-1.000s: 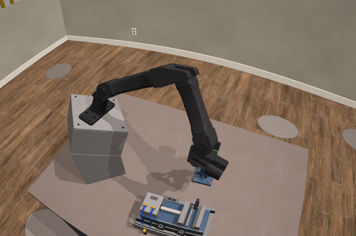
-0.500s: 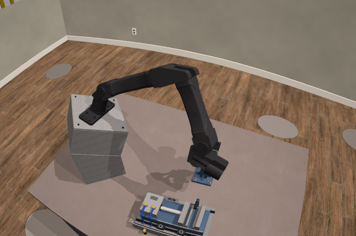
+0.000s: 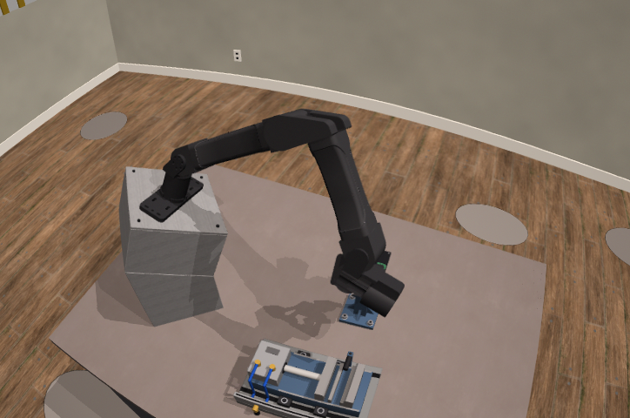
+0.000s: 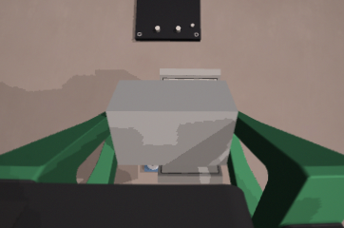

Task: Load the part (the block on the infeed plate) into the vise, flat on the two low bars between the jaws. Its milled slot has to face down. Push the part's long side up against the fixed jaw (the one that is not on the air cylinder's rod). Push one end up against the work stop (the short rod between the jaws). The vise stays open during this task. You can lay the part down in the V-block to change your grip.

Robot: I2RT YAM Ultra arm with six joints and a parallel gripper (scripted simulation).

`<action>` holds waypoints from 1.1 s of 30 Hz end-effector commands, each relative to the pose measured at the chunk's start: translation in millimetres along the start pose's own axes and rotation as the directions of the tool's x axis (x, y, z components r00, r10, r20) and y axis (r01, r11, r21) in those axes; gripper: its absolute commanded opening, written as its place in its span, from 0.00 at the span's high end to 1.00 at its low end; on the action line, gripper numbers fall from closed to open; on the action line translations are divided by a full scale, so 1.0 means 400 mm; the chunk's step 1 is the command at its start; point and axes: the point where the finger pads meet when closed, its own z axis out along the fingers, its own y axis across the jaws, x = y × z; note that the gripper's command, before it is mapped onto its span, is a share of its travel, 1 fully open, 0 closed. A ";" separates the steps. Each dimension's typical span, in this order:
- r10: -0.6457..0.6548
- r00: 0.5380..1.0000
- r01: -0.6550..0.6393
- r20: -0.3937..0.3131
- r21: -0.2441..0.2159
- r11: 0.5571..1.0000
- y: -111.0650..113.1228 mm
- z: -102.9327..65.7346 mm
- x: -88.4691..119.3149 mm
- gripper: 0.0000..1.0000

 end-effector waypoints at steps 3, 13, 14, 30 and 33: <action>0.003 1.000 -0.004 0.024 0.024 1.000 -0.006 -0.040 -0.036 1.00; 0.003 1.000 -0.004 0.024 0.024 1.000 -0.006 -0.051 -0.047 1.00; 0.003 1.000 -0.003 0.023 0.024 1.000 -0.006 -0.052 -0.048 1.00; -0.001 1.000 0.000 0.023 0.026 1.000 -0.009 -0.062 -0.058 1.00; -0.001 1.000 0.000 0.023 0.026 1.000 -0.009 -0.063 -0.058 1.00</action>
